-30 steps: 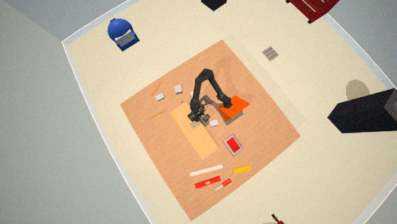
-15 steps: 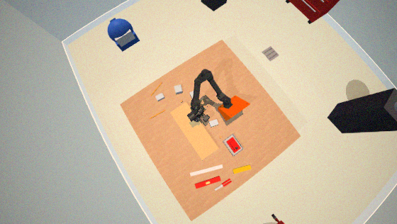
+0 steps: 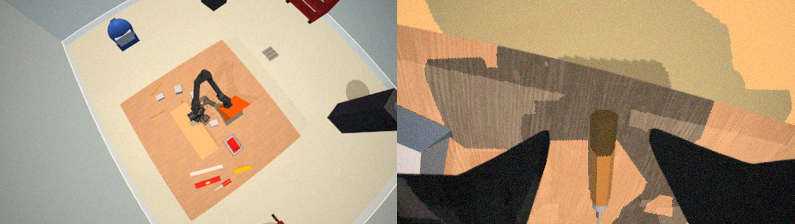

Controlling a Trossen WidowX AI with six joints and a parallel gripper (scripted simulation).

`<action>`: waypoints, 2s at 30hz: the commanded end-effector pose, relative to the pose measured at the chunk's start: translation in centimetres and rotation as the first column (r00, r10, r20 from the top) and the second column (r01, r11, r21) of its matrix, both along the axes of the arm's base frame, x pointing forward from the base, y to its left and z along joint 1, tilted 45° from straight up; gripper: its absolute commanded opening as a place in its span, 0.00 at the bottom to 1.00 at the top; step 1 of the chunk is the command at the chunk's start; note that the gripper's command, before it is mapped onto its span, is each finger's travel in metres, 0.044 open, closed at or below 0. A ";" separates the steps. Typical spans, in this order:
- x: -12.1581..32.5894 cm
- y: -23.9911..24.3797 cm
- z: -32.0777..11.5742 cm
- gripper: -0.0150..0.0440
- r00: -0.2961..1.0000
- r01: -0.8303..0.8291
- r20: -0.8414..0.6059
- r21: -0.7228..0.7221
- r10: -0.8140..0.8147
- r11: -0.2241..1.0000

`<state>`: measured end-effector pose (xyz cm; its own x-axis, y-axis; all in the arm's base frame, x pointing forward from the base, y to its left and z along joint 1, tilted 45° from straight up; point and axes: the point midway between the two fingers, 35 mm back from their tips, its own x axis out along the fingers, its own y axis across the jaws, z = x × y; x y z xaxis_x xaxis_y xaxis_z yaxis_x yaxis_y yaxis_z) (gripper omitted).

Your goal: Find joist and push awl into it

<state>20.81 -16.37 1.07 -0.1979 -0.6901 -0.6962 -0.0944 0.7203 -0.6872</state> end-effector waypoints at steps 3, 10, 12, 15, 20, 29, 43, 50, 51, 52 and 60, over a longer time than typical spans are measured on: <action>0.0 -0.1 0.0 0.60 1.000 -0.001 -0.004 -0.002 0.001 1.000; 0.0 -0.1 0.0 0.35 1.000 -0.001 -0.004 -0.002 0.001 1.000; 0.0 -0.1 0.0 0.33 1.000 -0.001 -0.004 -0.002 0.001 1.000; 0.0 -0.1 0.0 0.30 1.000 -0.001 -0.004 -0.002 0.001 1.000; 0.5 0.9 0.7 0.25 1.000 -0.003 -0.001 0.004 0.003 1.000; 1.7 4.6 4.2 0.25 1.000 -0.004 0.002 0.015 0.004 1.000; 1.8 8.1 8.0 0.25 1.000 -0.008 -0.002 0.005 0.008 1.000; 3.0 8.1 6.0 0.25 0.992 -0.024 0.124 0.120 0.009 0.993; 3.2 8.1 5.7 0.25 0.989 -0.031 0.145 0.136 0.011 0.990; 3.5 8.1 5.5 0.25 0.986 -0.038 0.167 0.151 0.012 0.988; 5.8 7.9 4.3 0.25 0.937 -0.131 0.346 0.241 0.041 0.962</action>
<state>25.70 -8.37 5.49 0.0539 -0.5169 -0.8544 0.0253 0.8560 -0.5163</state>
